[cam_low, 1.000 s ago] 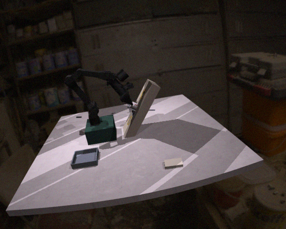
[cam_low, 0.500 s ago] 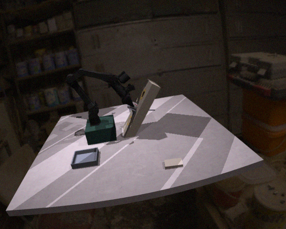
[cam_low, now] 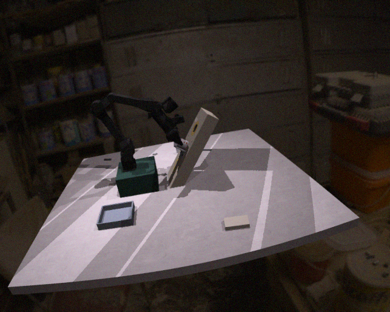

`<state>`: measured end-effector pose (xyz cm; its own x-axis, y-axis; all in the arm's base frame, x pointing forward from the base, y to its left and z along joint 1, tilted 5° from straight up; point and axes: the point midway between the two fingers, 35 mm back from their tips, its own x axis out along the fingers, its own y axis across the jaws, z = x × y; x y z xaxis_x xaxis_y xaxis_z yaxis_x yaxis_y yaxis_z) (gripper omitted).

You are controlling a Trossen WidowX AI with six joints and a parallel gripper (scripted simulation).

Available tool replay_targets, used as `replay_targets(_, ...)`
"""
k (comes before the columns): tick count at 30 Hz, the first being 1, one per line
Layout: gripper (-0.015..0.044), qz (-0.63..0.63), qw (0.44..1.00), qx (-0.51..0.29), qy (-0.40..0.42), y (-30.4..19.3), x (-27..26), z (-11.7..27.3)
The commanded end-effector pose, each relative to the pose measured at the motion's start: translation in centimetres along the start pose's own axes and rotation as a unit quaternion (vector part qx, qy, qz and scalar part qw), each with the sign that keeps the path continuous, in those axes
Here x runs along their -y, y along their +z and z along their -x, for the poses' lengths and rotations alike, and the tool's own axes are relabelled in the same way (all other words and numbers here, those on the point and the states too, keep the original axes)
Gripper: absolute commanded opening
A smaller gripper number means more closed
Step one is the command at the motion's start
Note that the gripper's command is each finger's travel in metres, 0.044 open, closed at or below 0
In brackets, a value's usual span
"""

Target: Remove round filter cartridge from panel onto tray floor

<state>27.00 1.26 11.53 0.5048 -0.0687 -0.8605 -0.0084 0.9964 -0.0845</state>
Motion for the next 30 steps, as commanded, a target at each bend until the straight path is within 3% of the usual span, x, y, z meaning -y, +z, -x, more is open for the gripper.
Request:
replay_targets(1, 0.0, -0.001, 1.0, 0.008, 0.001, 1.6, 0.0, 0.8)
replay_targets(8, 0.0, -0.001, 1.0, 0.008, 0.0, 2.2, 0.0, 1.3)
replay_targets(22, 0.0, -0.001, 1.0, 0.006, 0.001, 2.4, 0.0, 9.7)
replay_targets(30, 0.0, -0.001, 1.0, 0.003, 0.0, 2.5, 1.0, 9.9)
